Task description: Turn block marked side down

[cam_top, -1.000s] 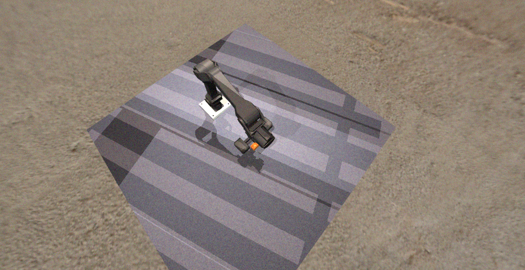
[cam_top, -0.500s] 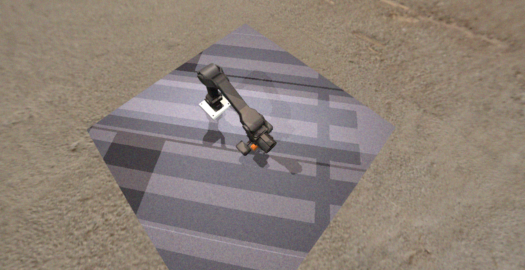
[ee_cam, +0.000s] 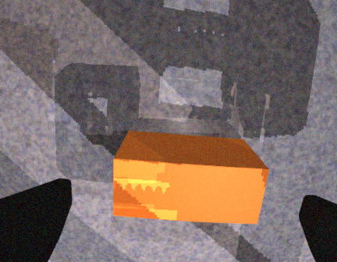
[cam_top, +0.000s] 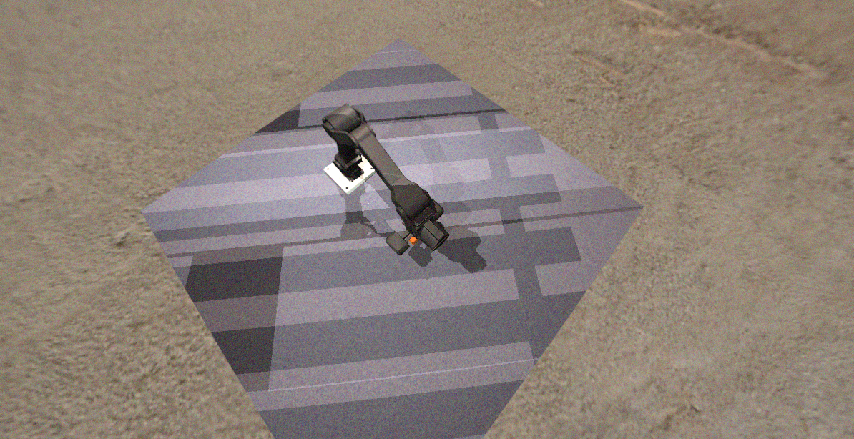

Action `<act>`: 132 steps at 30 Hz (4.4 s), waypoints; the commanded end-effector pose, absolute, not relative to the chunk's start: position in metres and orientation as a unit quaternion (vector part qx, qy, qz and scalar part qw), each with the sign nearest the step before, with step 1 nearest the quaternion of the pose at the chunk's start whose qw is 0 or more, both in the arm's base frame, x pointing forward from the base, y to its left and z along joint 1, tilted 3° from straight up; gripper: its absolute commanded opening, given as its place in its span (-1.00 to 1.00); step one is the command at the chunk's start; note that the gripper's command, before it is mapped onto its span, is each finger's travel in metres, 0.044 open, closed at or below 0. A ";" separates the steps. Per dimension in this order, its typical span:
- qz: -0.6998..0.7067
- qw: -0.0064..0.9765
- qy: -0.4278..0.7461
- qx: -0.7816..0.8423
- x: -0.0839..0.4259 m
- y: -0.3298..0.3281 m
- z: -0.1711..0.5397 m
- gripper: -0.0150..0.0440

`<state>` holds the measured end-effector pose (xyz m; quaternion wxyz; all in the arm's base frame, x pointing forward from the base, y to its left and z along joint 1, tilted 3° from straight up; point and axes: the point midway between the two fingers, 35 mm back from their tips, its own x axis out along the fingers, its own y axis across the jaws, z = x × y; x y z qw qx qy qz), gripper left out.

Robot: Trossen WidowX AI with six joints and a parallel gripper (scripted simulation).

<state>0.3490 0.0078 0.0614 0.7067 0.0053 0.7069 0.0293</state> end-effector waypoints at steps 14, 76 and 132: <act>0.028 0.706 0.708 0.004 0.348 0.009 0.037 0.91; 0.026 0.826 0.563 0.009 0.349 0.008 0.054 -0.49; 0.021 0.968 0.248 0.017 0.350 0.009 0.007 -0.49</act>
